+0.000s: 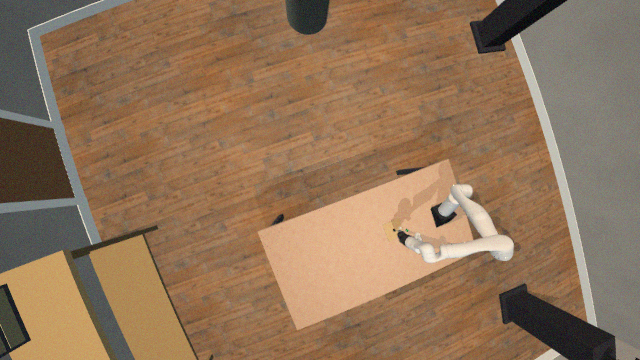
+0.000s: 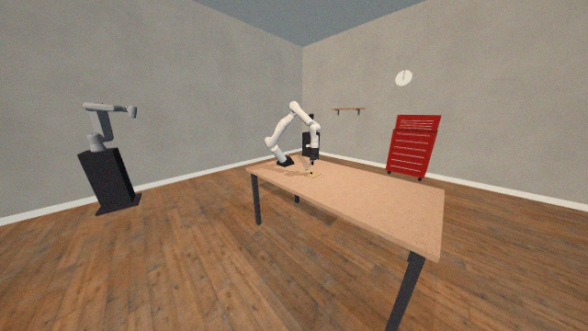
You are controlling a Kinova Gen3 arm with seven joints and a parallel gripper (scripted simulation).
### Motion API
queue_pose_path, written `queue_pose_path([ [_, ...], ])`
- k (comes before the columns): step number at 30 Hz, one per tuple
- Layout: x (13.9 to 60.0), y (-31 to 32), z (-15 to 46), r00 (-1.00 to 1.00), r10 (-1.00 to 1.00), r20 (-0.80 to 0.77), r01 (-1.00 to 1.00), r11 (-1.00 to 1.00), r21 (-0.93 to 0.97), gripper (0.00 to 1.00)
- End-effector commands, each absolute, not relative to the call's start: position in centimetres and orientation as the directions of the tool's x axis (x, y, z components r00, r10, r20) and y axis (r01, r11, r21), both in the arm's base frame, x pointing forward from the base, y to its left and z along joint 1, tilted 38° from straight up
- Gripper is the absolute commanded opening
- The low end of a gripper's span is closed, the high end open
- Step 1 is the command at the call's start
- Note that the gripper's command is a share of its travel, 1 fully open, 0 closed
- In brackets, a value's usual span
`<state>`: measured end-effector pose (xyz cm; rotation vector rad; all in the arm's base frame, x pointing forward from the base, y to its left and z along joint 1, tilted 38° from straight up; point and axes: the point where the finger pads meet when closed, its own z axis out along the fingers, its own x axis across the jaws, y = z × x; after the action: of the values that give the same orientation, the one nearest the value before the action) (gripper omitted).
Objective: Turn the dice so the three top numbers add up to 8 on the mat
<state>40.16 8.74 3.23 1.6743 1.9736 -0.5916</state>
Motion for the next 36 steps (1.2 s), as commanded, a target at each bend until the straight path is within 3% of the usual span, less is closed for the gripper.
queue_pose_path([
  [1,40.1,9.2,3.5,-0.133,0.78,-0.612,0.987,0.158,-0.013,1.0],
  [22,39.9,9.3,3.4,-0.145,0.778,-0.611,0.986,0.167,-0.021,1.0],
  [27,34.7,10.0,0.9,-0.375,0.718,-0.586,0.923,0.347,-0.166,1.0],
  [36,30.1,9.9,-0.7,-0.562,0.625,-0.542,0.823,0.491,-0.287,1.0],
])
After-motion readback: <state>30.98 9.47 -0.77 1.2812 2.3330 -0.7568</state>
